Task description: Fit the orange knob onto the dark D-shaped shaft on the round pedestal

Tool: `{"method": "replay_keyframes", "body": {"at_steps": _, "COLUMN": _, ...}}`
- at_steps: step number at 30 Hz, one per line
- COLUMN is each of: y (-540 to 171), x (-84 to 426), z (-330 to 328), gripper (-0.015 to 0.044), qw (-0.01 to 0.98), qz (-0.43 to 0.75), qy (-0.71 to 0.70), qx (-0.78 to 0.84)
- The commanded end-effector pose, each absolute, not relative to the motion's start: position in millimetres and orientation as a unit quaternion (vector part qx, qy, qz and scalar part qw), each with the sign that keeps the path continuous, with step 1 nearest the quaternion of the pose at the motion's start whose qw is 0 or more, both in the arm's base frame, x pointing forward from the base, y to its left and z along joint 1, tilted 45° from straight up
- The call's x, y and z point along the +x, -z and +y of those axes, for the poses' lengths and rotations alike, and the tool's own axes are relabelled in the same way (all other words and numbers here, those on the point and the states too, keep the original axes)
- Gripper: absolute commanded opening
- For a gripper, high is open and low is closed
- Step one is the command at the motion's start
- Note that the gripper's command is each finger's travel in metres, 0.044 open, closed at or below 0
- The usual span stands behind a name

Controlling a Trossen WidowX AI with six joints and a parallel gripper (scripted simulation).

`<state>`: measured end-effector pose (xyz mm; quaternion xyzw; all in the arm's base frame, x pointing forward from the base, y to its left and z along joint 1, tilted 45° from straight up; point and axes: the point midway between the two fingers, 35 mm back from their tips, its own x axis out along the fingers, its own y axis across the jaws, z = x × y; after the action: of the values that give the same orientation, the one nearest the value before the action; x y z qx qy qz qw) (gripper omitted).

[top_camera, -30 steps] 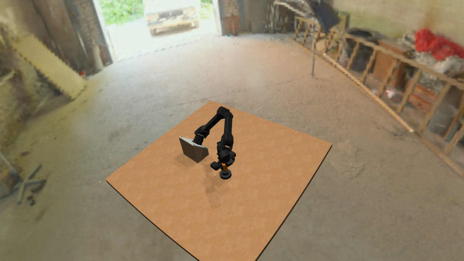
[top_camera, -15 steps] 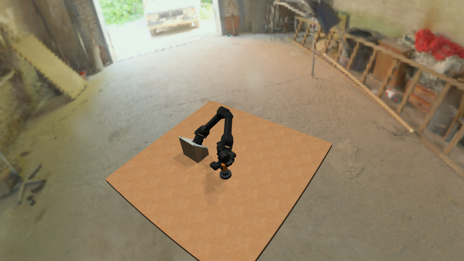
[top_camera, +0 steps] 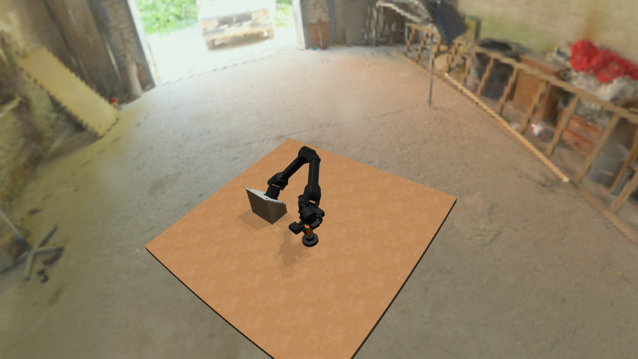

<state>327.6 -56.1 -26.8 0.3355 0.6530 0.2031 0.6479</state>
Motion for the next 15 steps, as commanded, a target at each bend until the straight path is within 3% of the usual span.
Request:
{"method": "replay_keyframes", "body": {"at_steps": 1, "y": 27.3, "x": 328.6, "z": -56.0, "gripper": 0.0, "qw": 0.648, "qz": 0.653, "qy": -0.202, "qx": 0.337}}
{"method": "replay_keyframes", "body": {"at_steps": 15, "y": 23.4, "x": 327.7, "z": -59.5, "gripper": 0.0, "qw": 0.644, "qz": 0.655, "qy": -0.193, "qx": 0.345}}
